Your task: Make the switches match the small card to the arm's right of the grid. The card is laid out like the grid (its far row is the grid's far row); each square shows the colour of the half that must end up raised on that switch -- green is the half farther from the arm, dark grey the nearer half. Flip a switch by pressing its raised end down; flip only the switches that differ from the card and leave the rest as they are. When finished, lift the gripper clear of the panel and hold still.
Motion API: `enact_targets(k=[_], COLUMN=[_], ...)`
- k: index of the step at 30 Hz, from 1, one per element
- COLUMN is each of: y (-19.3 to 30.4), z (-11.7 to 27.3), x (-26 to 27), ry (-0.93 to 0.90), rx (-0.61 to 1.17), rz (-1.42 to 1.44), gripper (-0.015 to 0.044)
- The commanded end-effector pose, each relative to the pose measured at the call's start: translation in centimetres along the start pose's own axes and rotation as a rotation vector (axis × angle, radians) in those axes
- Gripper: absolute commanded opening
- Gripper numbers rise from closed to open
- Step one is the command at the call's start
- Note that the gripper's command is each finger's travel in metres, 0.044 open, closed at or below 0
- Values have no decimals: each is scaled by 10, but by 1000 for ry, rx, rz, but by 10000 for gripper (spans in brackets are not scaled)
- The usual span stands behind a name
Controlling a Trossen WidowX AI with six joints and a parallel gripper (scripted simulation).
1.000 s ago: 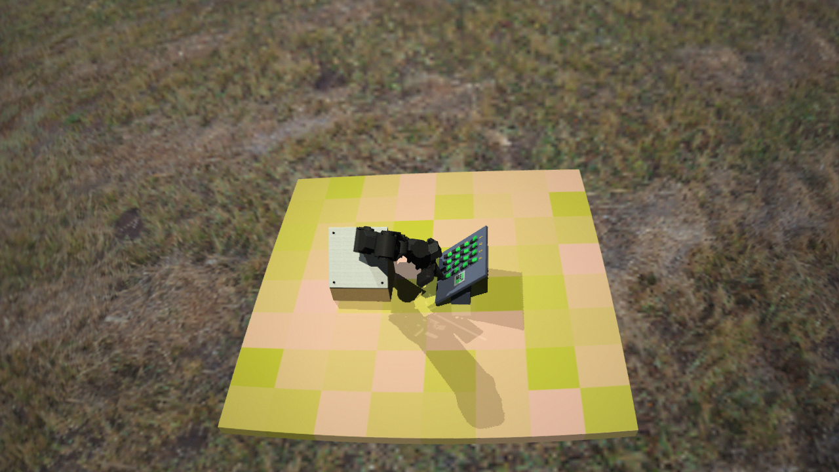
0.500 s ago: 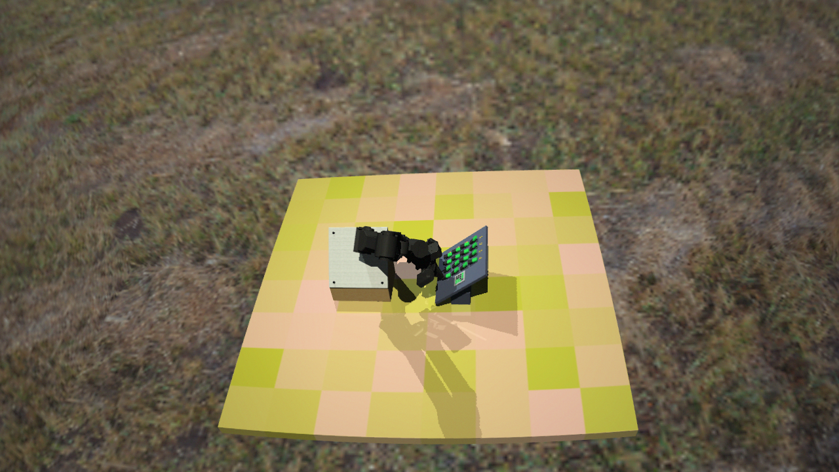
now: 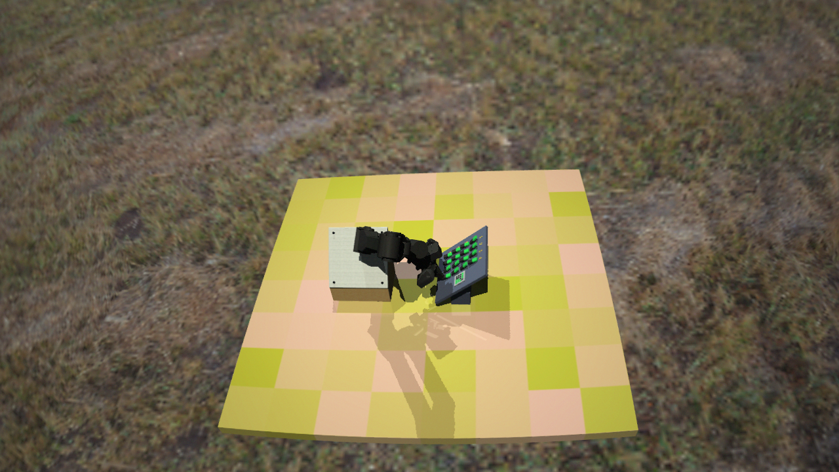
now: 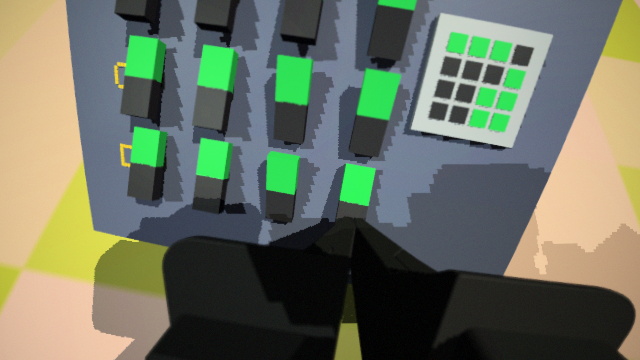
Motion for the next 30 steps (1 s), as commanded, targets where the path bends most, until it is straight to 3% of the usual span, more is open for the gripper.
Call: enact_targets(k=[1, 30], y=[0, 0], z=[-1, -2], x=[0, 0], ry=[-3, 1], rx=[-8, -9], rz=[4, -10], gripper=[0, 0])
Point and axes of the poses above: the point midway between the two fingers, 35 mm back from their tips, its own z axis back along the fingers, its own x axis across the jaws, y = z × x, the point moved 9 cm from there along z, back along the fingers, and after that the axes turned 5 degrees about z, right-handed, at the moved point
